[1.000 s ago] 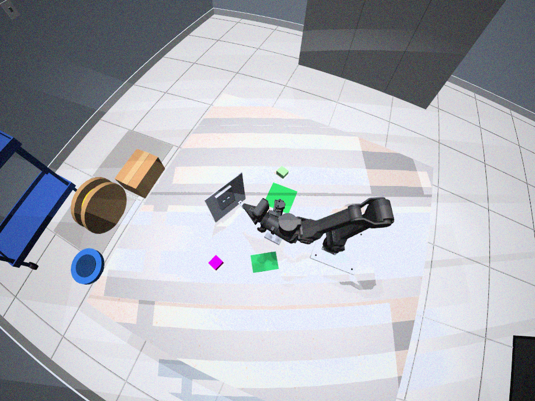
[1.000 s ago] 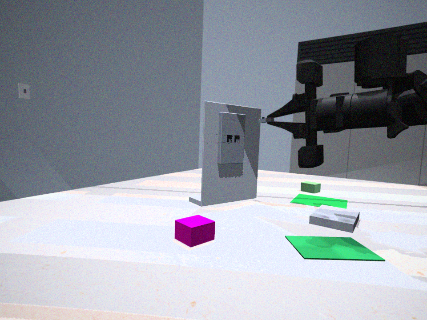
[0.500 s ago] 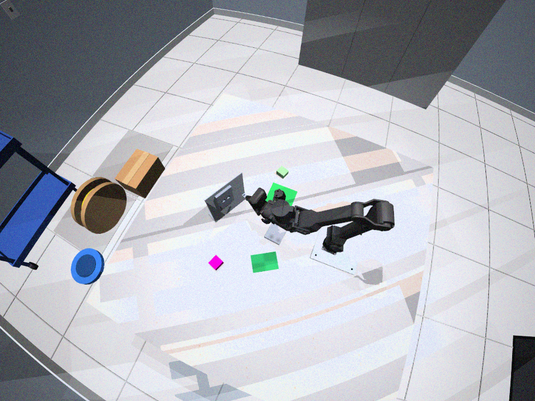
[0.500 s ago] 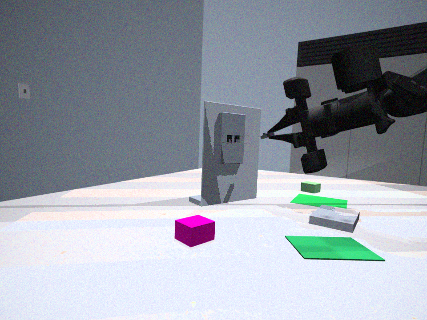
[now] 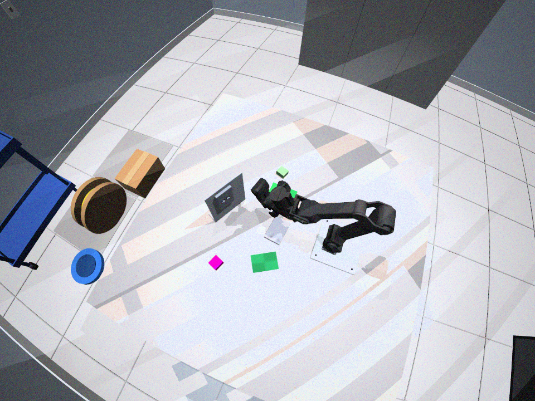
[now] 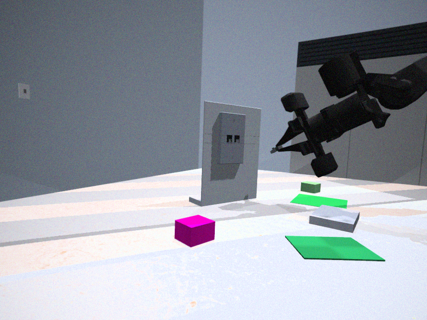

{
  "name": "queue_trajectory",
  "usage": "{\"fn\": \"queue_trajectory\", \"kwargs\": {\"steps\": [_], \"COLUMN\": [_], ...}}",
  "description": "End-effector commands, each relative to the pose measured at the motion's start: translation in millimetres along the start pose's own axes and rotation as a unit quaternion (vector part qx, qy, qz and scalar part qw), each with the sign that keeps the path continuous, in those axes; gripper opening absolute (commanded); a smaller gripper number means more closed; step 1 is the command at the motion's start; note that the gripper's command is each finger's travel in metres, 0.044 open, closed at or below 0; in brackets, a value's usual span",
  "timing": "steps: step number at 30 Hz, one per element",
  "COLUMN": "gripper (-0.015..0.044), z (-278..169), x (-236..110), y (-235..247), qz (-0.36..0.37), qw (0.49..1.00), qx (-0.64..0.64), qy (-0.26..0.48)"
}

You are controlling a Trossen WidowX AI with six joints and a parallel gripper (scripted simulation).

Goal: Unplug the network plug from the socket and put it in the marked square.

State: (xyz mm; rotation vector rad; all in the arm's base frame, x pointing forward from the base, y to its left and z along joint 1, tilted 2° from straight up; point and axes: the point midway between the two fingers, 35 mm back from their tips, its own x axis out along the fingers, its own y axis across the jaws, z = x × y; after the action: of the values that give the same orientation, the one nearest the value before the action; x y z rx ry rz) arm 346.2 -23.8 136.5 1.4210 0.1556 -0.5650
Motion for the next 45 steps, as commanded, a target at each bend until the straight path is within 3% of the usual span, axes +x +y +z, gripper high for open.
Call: {"fn": "queue_trajectory", "kwargs": {"steps": [1, 33, 45], "gripper": [0.0, 0.0, 0.0], "z": [11, 93, 93], "x": [2, -23, -17], "y": [-4, -67, -79], "qz": [-0.024, -0.248, -0.252], "qw": [1.0, 0.963, 0.962], "qx": [0.007, 0.102, 0.105], "qy": [-0.002, -0.017, -0.017]}}
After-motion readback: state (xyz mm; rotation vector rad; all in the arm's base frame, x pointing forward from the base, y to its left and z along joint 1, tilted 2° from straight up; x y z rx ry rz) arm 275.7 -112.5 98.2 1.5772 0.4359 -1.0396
